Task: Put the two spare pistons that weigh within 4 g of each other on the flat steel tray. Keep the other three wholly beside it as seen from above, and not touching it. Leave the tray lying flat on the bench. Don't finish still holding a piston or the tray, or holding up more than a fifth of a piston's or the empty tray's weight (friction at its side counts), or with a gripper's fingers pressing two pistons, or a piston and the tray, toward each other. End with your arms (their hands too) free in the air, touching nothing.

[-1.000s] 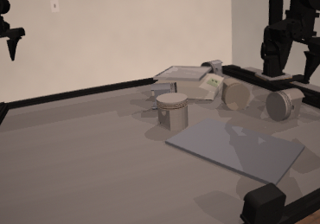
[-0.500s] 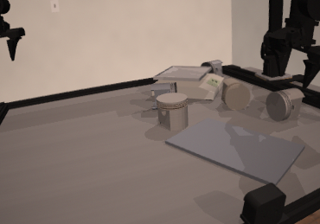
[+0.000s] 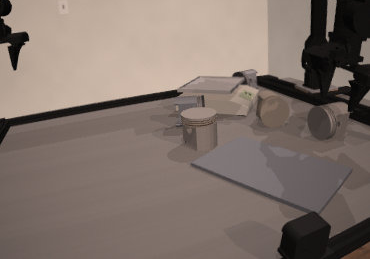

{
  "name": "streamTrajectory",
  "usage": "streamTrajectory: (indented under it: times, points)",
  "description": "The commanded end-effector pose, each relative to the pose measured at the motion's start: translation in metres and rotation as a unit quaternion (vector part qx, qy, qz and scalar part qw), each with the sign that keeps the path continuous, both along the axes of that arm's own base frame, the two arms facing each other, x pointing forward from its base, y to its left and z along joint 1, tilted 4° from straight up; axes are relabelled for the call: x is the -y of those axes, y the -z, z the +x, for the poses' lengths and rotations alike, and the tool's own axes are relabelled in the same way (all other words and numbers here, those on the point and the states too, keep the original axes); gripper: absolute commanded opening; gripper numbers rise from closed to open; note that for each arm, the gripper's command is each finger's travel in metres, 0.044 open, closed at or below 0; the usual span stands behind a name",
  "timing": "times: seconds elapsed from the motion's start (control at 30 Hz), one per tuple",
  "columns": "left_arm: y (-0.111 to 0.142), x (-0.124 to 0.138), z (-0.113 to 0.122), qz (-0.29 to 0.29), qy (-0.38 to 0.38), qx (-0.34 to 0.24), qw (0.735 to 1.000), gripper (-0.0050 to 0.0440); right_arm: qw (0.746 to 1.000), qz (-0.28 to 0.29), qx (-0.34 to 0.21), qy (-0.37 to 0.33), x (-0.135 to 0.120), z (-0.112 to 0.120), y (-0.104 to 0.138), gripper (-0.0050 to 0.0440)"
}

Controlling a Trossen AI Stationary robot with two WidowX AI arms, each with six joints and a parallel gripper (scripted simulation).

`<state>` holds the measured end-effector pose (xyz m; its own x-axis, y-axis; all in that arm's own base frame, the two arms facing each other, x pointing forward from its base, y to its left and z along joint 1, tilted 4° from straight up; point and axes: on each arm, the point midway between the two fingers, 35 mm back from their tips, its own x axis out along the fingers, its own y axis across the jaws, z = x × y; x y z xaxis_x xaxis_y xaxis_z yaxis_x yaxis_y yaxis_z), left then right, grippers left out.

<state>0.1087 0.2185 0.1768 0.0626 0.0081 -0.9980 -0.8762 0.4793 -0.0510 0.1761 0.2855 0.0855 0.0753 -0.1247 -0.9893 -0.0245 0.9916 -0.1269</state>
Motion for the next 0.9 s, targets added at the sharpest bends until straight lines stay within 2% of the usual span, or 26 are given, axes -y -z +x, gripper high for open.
streamTrajectory:
  times: [0.0, 0.87]
  points:
    - [0.0, 0.0, 0.0, -0.001, 0.001, 0.001, 1.0, 0.044, 1.0, -0.009, -0.002, -0.001, 0.004, 0.0, 0.012, 0.0378]
    - [0.0, 0.0, 0.0, -0.001, 0.001, 0.001, 1.0, 0.044, 1.0, -0.009, -0.002, -0.001, 0.009, 0.003, 0.048, 0.0378]
